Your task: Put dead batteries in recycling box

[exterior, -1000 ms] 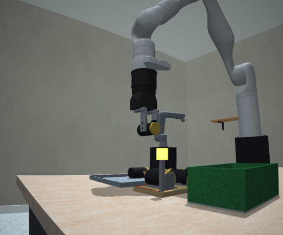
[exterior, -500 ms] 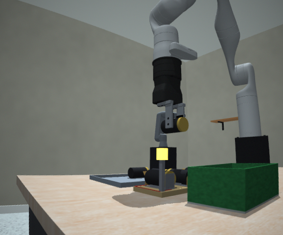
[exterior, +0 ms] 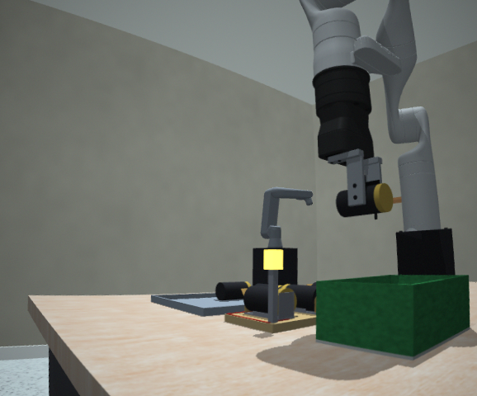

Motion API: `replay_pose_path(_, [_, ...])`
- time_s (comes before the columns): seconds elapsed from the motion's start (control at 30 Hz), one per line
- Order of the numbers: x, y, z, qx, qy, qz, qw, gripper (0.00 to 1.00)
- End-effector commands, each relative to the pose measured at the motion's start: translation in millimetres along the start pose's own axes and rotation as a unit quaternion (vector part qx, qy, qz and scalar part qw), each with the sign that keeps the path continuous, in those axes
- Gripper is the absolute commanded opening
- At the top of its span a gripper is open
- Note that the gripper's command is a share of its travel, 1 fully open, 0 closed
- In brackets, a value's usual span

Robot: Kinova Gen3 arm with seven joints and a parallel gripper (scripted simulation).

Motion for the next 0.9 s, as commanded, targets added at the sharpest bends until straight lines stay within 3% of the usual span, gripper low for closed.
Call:
replay_pose_path(0.0, [-8, 1.1, 29, -0.003, -0.008, 0.002, 1.0, 0.57])
replay_pose_path(0.33, [-13, 1.0, 52, -0.003, -0.007, 0.002, 1.0, 0.57])
replay_pose_path(0.87, [-12, 0.1, 51, -0.002, -0.001, 0.0, 1.0, 0.57])
Point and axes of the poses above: the point where the finger pads meet when closed, its own y axis out along the fingers, its own x axis across the jaws, z = x × y, the point moved 3 cm from there along -y, back along the fingers, and after that the axes turned 10 degrees about y, right-handed, at the moved point
